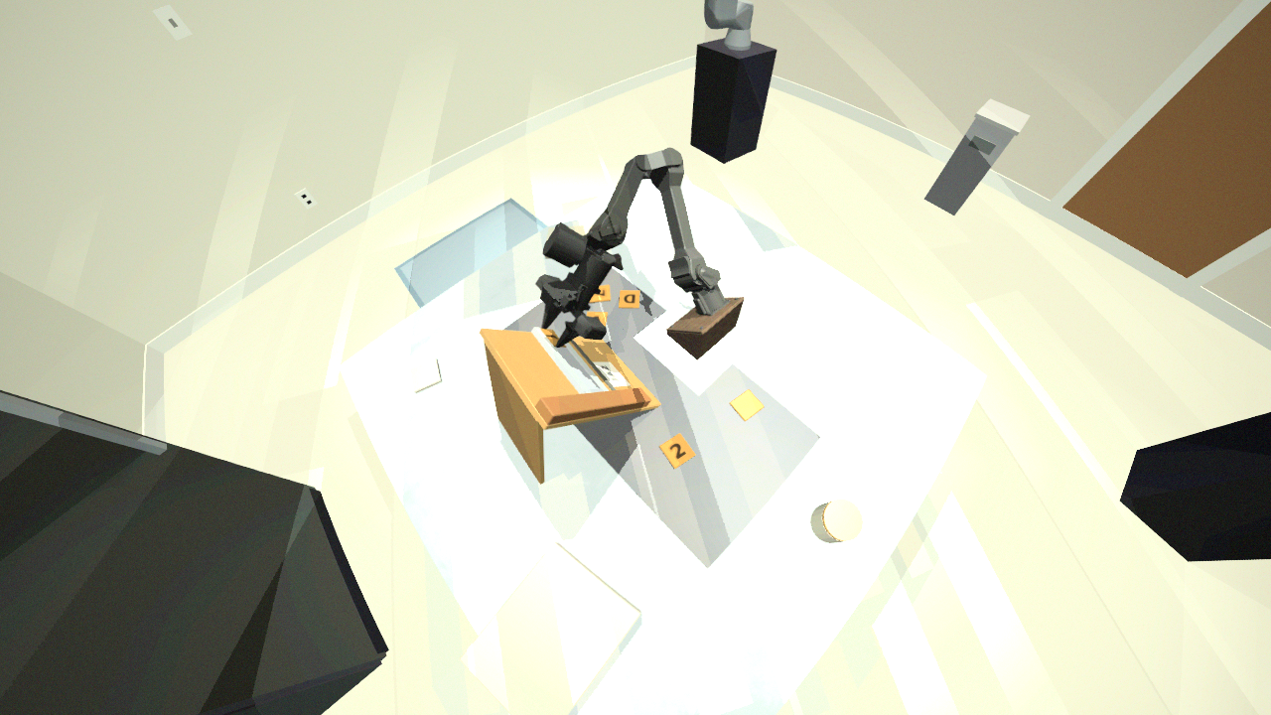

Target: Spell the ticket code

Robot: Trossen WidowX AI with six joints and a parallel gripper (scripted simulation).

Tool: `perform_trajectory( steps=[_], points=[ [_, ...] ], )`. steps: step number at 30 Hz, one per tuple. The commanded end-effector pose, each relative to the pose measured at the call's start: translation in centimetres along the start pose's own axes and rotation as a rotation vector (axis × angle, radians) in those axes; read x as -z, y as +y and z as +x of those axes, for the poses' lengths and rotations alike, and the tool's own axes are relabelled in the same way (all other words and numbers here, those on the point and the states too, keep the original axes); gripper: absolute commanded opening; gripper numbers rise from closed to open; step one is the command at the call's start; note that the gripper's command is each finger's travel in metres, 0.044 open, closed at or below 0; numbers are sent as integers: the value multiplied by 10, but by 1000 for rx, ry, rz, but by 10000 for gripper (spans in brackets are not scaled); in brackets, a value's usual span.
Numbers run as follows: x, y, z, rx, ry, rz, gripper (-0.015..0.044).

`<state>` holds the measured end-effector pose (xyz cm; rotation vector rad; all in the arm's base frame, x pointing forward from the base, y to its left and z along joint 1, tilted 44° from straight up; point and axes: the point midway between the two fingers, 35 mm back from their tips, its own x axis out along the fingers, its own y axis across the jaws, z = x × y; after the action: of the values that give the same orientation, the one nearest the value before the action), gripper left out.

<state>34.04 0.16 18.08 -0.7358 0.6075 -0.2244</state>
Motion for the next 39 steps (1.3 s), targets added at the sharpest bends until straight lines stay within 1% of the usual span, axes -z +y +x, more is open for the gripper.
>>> perform_trajectory(
  steps=[1,39],
  points=[
    [1,3,1,3,3,3,0],
    [2,35,1,2,3,4,0]
  ],
)
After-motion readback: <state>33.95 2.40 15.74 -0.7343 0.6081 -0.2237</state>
